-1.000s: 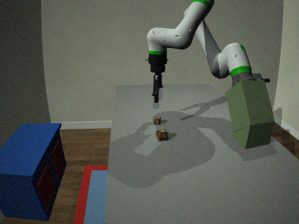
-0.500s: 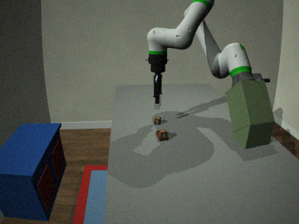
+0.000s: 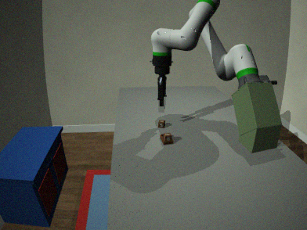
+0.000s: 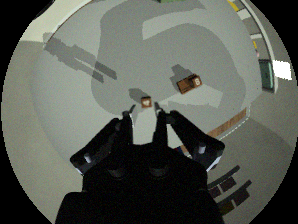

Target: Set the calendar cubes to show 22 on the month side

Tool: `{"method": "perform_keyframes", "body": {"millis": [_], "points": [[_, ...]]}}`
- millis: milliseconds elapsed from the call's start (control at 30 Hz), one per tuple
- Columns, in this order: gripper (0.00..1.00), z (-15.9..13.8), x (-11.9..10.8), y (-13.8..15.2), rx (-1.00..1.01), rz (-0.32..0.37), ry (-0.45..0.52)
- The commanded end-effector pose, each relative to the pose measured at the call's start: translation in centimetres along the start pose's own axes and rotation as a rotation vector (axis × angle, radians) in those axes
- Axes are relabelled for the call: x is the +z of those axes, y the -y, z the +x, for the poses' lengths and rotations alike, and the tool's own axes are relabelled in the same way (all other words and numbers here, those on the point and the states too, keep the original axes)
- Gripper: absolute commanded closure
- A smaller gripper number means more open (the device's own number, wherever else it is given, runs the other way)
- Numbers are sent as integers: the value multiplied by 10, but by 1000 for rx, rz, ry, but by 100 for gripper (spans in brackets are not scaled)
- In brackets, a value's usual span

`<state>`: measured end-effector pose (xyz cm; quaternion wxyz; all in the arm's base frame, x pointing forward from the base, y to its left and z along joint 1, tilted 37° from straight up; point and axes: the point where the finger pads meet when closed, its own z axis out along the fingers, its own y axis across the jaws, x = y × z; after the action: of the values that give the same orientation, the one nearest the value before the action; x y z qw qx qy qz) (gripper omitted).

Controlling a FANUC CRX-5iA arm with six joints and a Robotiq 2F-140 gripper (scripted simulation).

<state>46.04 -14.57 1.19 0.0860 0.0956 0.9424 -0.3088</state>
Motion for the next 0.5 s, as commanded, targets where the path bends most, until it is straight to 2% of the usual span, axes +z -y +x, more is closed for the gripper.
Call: {"method": "perform_keyframes", "body": {"millis": [0, 467], "points": [[71, 0, 0, 0, 0, 0, 0], [71, 0, 1, 0, 0, 0, 0]]}}
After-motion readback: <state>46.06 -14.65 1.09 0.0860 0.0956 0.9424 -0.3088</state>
